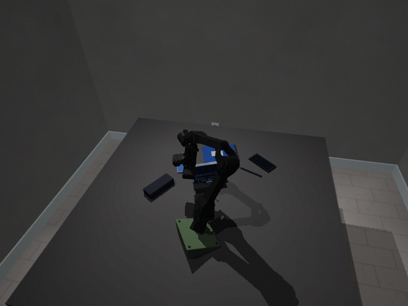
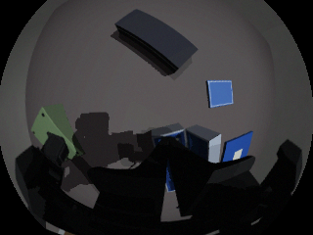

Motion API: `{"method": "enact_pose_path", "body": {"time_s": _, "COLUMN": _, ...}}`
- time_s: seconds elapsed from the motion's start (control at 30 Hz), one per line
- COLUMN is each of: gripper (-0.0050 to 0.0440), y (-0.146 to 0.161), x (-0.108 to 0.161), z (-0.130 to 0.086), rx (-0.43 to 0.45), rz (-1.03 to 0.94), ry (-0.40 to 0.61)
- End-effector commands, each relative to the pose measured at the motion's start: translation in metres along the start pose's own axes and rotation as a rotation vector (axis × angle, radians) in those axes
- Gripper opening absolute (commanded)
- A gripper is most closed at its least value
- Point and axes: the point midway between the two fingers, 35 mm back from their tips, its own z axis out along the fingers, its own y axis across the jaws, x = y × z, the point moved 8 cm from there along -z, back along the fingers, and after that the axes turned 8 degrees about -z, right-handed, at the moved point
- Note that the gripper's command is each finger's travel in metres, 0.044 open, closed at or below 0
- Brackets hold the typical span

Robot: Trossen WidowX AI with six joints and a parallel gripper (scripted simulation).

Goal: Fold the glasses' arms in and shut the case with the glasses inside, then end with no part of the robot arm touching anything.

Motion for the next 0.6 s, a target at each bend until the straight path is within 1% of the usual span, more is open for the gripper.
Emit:
{"method": "enact_pose_path", "body": {"time_s": 0.0, "gripper": 0.0000, "y": 0.014, "x": -0.002, "z": -0.002, "rx": -0.030, "rz": -0.114, "ry": 0.035}}
{"method": "enact_pose_path", "body": {"time_s": 0.2, "gripper": 0.0000, "y": 0.030, "x": -0.005, "z": -0.004, "rx": -0.083, "rz": -0.276, "ry": 0.080}}
{"method": "enact_pose_path", "body": {"time_s": 0.4, "gripper": 0.0000, "y": 0.033, "x": -0.005, "z": -0.002, "rx": -0.090, "rz": -0.298, "ry": 0.087}}
{"method": "enact_pose_path", "body": {"time_s": 0.43, "gripper": 0.0000, "y": 0.033, "x": -0.005, "z": 0.004, "rx": -0.090, "rz": -0.298, "ry": 0.087}}
{"method": "enact_pose_path", "body": {"time_s": 0.53, "gripper": 0.0000, "y": 0.035, "x": -0.001, "z": 0.038, "rx": -0.090, "rz": -0.298, "ry": 0.087}}
{"method": "enact_pose_path", "body": {"time_s": 0.57, "gripper": 0.0000, "y": 0.036, "x": 0.000, "z": 0.043, "rx": -0.090, "rz": -0.298, "ry": 0.087}}
